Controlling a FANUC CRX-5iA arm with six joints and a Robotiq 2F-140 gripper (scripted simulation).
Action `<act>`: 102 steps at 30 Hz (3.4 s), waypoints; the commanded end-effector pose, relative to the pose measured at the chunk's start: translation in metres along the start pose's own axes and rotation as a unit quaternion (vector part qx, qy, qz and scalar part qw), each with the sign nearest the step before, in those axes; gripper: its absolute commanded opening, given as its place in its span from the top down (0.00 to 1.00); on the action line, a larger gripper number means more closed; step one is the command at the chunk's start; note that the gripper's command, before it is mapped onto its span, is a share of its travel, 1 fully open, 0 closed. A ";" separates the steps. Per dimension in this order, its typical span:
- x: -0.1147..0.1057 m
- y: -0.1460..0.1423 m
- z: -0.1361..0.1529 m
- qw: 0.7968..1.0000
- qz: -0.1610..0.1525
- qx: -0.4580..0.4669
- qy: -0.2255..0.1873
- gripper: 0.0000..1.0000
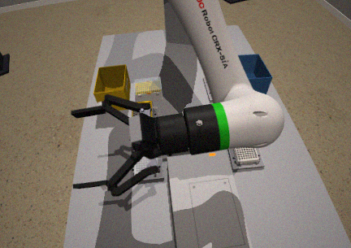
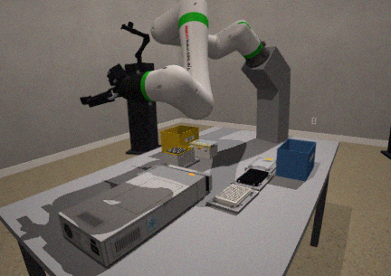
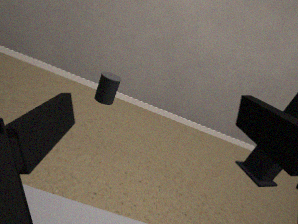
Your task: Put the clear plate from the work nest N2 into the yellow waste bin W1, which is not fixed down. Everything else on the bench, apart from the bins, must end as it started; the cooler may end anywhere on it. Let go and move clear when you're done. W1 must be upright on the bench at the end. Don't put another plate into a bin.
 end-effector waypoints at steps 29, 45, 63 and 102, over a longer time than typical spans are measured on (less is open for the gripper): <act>-0.007 0.019 0.043 0.980 -0.052 -0.145 -0.124 0.90; -0.029 0.048 0.090 0.925 -0.126 -0.273 -0.231 0.90; -0.062 0.085 0.138 0.861 -0.197 -0.358 -0.302 0.90; -0.144 0.174 0.215 0.674 -0.379 -0.483 -0.411 0.90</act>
Point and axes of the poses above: the point where the finger pads meet when closed, its own x axis out along the fingers, its own y axis across the jaws, z = x × y, the point moved 4 cm from there along -x, back along the fingers, and after that the axes turned 8 degrees about -x, right-handed, at the moved point
